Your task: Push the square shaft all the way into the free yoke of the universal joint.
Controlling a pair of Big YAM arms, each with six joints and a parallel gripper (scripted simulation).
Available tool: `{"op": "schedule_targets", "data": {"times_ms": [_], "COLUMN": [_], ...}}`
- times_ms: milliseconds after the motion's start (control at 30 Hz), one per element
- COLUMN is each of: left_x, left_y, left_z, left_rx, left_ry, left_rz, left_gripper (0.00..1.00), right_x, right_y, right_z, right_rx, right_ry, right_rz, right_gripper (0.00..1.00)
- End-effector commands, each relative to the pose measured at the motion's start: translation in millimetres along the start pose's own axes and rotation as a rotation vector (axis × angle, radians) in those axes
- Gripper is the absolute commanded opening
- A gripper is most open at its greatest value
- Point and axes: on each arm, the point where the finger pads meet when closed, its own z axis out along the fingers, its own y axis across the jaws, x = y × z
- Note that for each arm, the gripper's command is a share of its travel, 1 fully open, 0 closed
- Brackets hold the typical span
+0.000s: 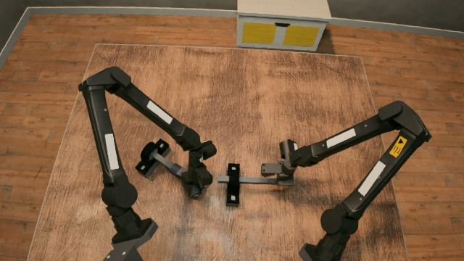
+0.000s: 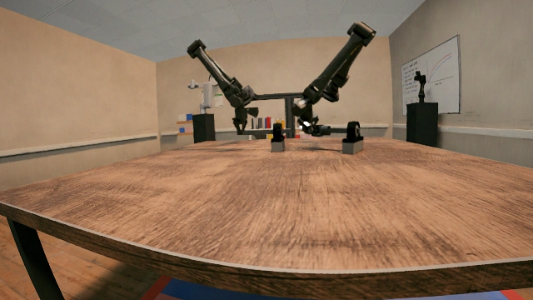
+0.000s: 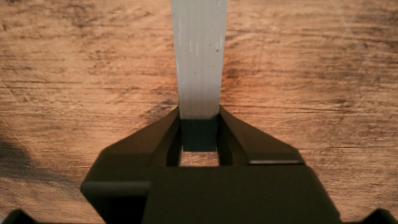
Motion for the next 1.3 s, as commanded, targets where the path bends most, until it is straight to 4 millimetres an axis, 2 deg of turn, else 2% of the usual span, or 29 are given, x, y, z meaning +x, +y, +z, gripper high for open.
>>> {"op": "schedule_targets", "data": {"times_ms": [0,1267], "left_x": [5,9], "left_y": [13,35], "left_z": [-11,-22], "left_rx": [-0.066,-0.239], "left_ry": [-0.005,-0.147], "left_rz": [-0.080,-0.414], "left_gripper": [0.54,0.54], "right_x": [0,0], "right_y": [-3,-3], "right_z": [-3,-3], "right_rx": [0.012,0.012], "right_ry": [-0.004,-0.004], "right_rz": [0.003,0.003], "right_gripper": [0.19,0.19]}}
